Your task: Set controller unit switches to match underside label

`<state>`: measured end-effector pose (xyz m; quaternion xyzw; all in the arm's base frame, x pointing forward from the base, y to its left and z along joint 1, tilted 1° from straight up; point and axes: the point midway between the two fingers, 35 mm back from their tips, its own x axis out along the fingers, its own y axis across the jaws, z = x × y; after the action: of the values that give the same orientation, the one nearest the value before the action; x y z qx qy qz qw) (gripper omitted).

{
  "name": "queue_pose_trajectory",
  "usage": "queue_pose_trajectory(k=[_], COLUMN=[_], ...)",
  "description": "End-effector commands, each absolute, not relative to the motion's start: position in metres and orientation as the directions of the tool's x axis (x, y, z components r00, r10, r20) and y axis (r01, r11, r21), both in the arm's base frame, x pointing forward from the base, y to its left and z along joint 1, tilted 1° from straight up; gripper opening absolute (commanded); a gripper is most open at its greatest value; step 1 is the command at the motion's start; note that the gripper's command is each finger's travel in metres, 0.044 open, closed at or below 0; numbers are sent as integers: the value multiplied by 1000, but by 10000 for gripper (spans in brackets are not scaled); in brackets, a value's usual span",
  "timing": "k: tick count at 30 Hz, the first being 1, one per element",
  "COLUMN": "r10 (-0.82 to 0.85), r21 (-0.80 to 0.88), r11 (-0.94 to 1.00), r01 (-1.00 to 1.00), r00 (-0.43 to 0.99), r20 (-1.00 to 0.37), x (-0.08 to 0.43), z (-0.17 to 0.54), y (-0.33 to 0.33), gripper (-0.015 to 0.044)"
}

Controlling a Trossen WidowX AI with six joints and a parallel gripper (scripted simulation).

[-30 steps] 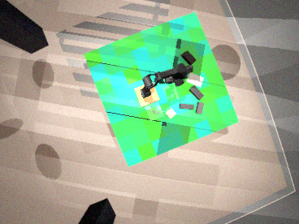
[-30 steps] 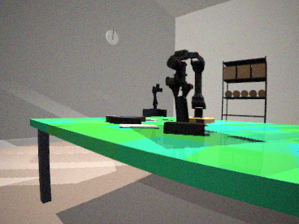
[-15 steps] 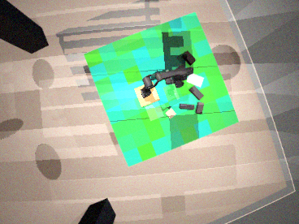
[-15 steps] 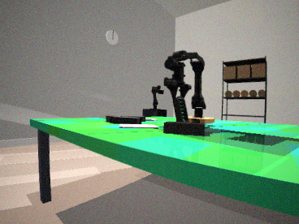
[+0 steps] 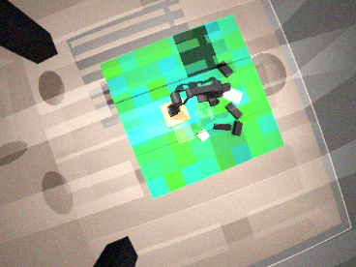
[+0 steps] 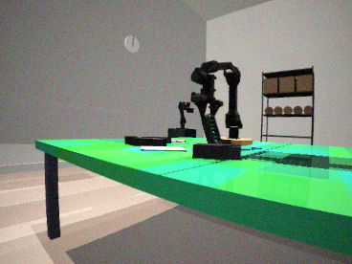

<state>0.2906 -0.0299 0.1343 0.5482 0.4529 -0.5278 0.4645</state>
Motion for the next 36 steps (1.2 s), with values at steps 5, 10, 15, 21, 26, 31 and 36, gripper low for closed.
queue_pose_trajectory(k=[5,10,15,21,26,31,36], r10=[7,7,7,6,6,5,5], r21=[24,24,24,24,24,24,24], r11=[-153,-153,-153,-153,-153,-153,-153], r01=[988,988,988,988,988,988,988], r00=[25,25,25,25,25,25,25], r20=[-1000,-1000,-1000,-1000,-1000,-1000,-1000], x=[288,288,287,287,286,286,285], z=[129,127,125,124,122,120,118], y=[-35,-39,-42,-47,-50,-54,-57], gripper=[338,338,338,338,338,338,338])
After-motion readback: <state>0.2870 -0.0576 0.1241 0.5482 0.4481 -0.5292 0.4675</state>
